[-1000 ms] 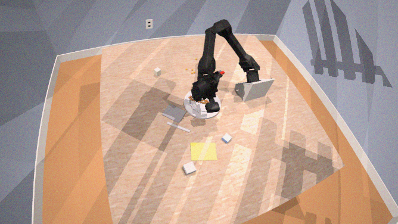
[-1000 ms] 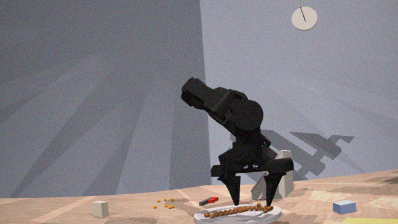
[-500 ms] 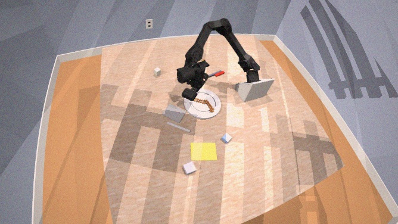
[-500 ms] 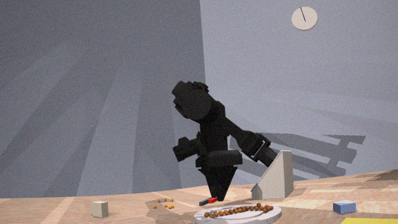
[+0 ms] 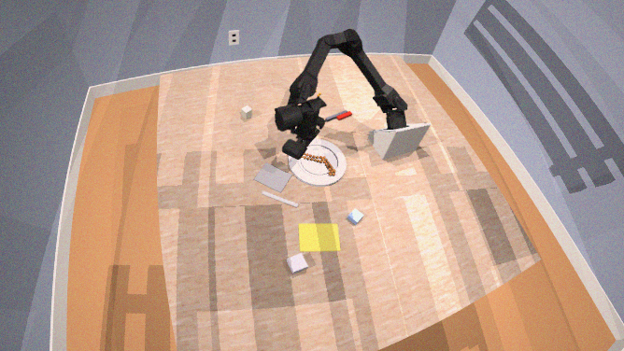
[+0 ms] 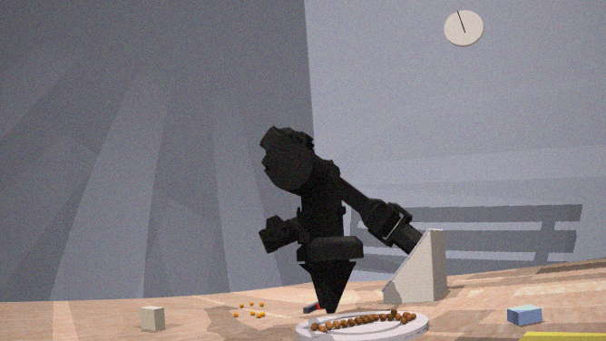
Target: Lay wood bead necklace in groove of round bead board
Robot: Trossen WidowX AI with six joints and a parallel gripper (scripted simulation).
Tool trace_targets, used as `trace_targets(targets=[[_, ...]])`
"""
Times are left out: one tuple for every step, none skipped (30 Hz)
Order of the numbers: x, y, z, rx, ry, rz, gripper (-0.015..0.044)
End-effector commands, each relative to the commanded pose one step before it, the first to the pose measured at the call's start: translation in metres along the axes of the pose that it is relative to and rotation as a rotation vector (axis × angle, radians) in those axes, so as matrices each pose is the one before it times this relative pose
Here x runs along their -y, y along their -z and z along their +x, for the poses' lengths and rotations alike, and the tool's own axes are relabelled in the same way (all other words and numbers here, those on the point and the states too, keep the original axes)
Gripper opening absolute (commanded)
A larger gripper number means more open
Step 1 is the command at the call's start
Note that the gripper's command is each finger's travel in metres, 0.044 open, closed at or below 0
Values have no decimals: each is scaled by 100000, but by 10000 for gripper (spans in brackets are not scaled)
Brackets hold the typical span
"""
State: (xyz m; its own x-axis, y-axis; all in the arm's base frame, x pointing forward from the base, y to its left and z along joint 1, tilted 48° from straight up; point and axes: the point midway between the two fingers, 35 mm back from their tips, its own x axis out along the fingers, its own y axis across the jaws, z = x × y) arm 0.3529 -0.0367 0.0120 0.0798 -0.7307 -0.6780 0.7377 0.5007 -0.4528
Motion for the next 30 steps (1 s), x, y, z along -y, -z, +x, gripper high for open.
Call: trace_targets(targets=[[144,135,733,-253,680,-706,250],[12,9,164,-12,57,-40,250],[13,9,163,-11,58,-40,250],[14,9,163,-11,59,-40,250],[14,10,163,-11,60,-40,250],[15,10,163,-10,60,-40,250],[16,10,162,-10,61,-40,250],[17,11,162,-10,62,-40,250],[18,11,162,-9,63,-40,250],[18,11,162,-9,63,-40,250],[19,12,162,-9,64,-40,250],[20,12,161,-9,65,-40,250],[21,12,161,-8,66,-40,250],[17,10,130,-6,54,-33,250],[11,6,79,-4,33,-20,250],[4,2,26,-1,11,-7,250],[0,0,0,0,0,0,250],[0,0,0,0,0,0,250],[0,0,0,0,0,0,250],[0,0,0,0,0,0,250],[0,0,0,0,0,0,250],[0,0,0,0,0,0,250],[-112,-156,-207,-19,-595,825,224],[0,0,0,0,0,0,197],[0,0,0,0,0,0,171],[0,0,0,0,0,0,145],[0,0,0,0,0,0,119],[0,0,0,0,0,0,93],[0,0,0,0,0,0,66],[0,0,0,0,0,0,40]])
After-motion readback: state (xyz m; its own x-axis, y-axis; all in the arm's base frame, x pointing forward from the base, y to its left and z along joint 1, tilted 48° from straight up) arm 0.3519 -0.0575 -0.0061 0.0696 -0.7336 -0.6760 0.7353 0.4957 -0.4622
